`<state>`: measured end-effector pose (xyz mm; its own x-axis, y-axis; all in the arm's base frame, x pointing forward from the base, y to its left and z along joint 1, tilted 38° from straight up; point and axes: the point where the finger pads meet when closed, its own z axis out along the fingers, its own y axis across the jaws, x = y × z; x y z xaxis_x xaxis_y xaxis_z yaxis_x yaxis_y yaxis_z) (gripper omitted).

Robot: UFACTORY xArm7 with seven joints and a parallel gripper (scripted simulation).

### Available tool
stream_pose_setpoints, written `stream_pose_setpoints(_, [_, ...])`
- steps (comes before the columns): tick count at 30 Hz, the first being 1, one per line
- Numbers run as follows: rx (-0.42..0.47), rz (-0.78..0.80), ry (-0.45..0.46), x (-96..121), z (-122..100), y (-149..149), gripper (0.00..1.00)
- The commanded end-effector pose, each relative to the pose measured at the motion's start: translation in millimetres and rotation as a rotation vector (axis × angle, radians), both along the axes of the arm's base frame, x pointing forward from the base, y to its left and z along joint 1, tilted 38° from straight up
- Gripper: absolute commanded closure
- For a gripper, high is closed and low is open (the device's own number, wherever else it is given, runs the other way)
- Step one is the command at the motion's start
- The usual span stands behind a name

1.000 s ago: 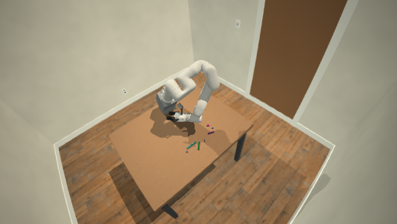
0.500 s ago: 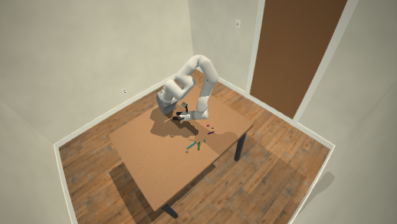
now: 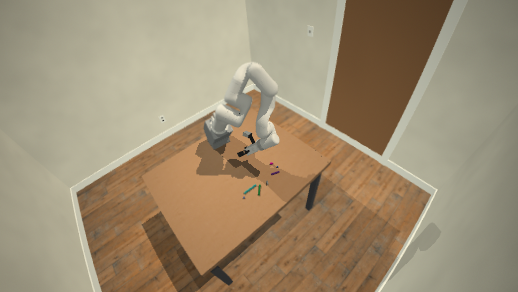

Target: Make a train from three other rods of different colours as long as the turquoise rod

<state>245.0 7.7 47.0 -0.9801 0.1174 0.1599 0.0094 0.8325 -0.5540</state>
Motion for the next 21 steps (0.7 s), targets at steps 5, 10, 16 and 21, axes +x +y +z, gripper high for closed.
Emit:
stream_pose_setpoints(5, [0.127, 0.075, -0.245, 35.6, 0.7, 41.5, 0.0])
stream_pose_setpoints(10, [0.174, 0.1, -0.33, 47.9, 0.1, 56.6, 0.0])
stream_pose_setpoints(16, [0.244, 0.137, -0.457, 66.9, 0.6, 79.7, 0.0])
stream_pose_setpoints(21, [0.302, 0.167, -0.558, 82.4, 1.2, 98.9, 0.0])
